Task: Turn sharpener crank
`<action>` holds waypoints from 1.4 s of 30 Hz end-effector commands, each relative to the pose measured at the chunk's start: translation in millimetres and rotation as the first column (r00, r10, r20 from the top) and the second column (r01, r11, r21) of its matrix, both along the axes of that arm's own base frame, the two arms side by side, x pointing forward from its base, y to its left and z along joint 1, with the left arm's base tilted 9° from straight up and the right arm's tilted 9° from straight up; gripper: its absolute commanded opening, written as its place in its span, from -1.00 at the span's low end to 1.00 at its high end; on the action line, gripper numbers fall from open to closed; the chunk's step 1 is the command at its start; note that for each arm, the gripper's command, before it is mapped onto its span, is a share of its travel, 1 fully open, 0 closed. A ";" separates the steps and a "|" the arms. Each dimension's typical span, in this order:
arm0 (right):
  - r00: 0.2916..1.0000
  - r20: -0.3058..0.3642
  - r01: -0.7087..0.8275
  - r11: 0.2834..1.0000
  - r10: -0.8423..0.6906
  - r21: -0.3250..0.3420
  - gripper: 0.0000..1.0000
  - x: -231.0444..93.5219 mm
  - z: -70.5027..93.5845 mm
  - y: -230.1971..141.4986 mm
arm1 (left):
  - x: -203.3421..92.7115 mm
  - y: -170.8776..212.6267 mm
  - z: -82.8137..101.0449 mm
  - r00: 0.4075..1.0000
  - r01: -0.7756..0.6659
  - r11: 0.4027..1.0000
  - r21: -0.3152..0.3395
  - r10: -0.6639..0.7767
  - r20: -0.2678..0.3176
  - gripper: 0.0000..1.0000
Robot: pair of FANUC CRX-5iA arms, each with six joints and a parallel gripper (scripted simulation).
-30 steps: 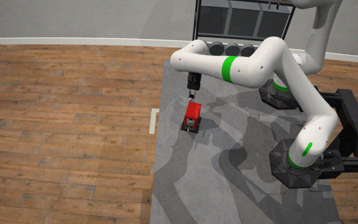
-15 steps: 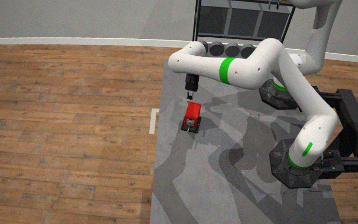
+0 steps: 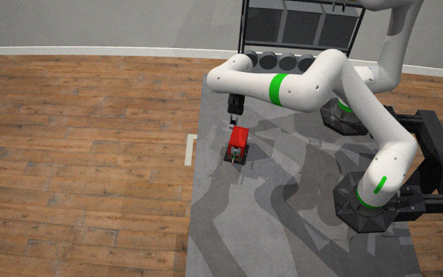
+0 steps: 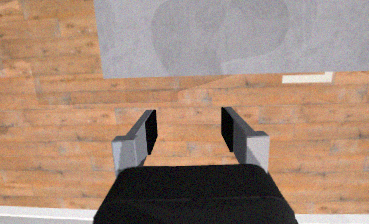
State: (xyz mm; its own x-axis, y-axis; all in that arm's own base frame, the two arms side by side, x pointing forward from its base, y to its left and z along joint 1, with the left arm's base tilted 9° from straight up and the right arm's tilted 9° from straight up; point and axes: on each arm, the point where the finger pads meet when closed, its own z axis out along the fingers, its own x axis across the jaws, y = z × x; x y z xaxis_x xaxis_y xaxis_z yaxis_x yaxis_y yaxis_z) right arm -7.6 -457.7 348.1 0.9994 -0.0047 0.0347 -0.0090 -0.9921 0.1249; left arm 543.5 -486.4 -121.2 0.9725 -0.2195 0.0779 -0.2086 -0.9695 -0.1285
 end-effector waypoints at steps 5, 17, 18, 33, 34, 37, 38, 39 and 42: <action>1.000 0.000 0.000 1.000 0.000 -0.002 1.00 -0.4 1.1 -0.1 | 2.3 -0.7 -6.3 1.000 0.000 1.000 -0.003 0.000 0.002 -1.00; 1.000 0.000 0.000 1.000 0.000 -0.002 1.00 -0.4 1.1 -0.1 | 2.8 -0.4 -9.3 1.000 0.000 1.000 -0.003 0.000 0.002 -1.00; 1.000 0.000 0.000 1.000 0.000 -0.002 1.00 -0.4 1.1 -0.1 | 2.8 -0.4 -9.3 1.000 0.000 1.000 -0.003 0.000 0.002 -1.00; 1.000 0.000 0.000 1.000 0.000 -0.002 1.00 -0.4 1.1 -0.1 | 2.8 -0.4 -9.3 1.000 0.000 1.000 -0.003 0.000 0.002 0.93; 1.000 0.000 0.000 1.000 0.000 -0.002 1.00 -0.4 1.1 -0.1 | 2.8 -0.4 -9.3 1.000 0.000 1.000 -0.003 0.000 0.002 0.93; 1.000 0.000 0.000 1.000 0.000 -0.002 1.00 -0.4 1.1 -0.1 | 2.8 -0.4 -9.3 1.000 0.000 1.000 -0.003 0.000 0.002 0.93; 1.000 0.000 0.000 1.000 0.000 -0.002 1.00 -0.4 1.1 -0.1 | 2.8 -0.4 -9.3 1.000 0.000 1.000 -0.003 0.000 0.002 0.93; 1.000 0.000 0.000 1.000 0.000 -0.002 1.00 -0.4 1.1 -0.1 | 2.8 -0.4 -9.3 1.000 0.000 1.000 -0.003 0.000 0.002 0.93; 1.000 0.000 0.000 1.000 0.000 -0.002 1.00 -0.4 1.1 -0.1 | 2.8 -0.4 -9.3 1.000 0.000 1.000 -0.003 0.000 0.002 0.93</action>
